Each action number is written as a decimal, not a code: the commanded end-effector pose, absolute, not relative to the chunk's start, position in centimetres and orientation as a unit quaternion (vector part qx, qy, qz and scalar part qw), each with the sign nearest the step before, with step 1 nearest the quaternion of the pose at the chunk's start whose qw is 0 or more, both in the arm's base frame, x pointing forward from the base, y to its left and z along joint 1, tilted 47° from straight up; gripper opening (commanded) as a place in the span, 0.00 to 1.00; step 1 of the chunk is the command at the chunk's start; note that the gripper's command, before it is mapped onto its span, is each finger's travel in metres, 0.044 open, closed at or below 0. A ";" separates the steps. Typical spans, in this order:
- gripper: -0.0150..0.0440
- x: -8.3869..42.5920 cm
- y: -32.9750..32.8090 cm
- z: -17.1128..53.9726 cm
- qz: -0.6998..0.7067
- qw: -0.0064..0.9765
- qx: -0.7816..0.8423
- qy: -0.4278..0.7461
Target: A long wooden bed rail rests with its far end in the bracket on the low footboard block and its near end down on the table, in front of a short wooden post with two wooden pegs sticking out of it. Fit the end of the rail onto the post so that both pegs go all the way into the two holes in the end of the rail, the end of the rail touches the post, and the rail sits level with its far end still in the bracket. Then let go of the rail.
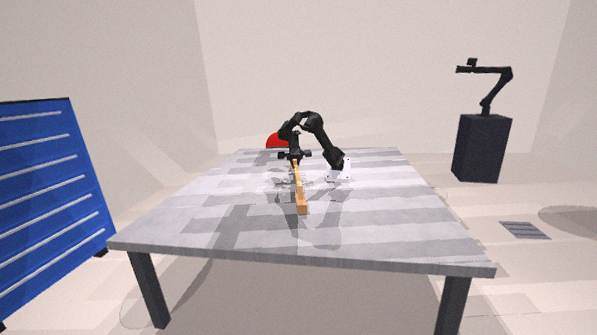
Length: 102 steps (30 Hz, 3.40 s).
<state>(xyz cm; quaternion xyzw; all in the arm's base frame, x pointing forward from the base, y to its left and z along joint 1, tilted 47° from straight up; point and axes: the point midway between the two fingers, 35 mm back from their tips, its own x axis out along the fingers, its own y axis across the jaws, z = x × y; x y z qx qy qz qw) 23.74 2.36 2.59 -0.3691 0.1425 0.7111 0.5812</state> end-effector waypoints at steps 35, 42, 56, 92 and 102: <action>0.25 23.9 1.9 2.5 0.709 0.583 -0.370 0.142; 0.25 24.0 1.8 2.3 0.709 0.583 -0.370 0.142; 0.25 24.2 1.5 2.1 0.709 0.583 -0.370 0.142; 0.25 24.6 0.9 1.5 0.709 0.583 -0.371 0.142; 0.25 24.7 0.7 1.3 0.709 0.583 -0.371 0.142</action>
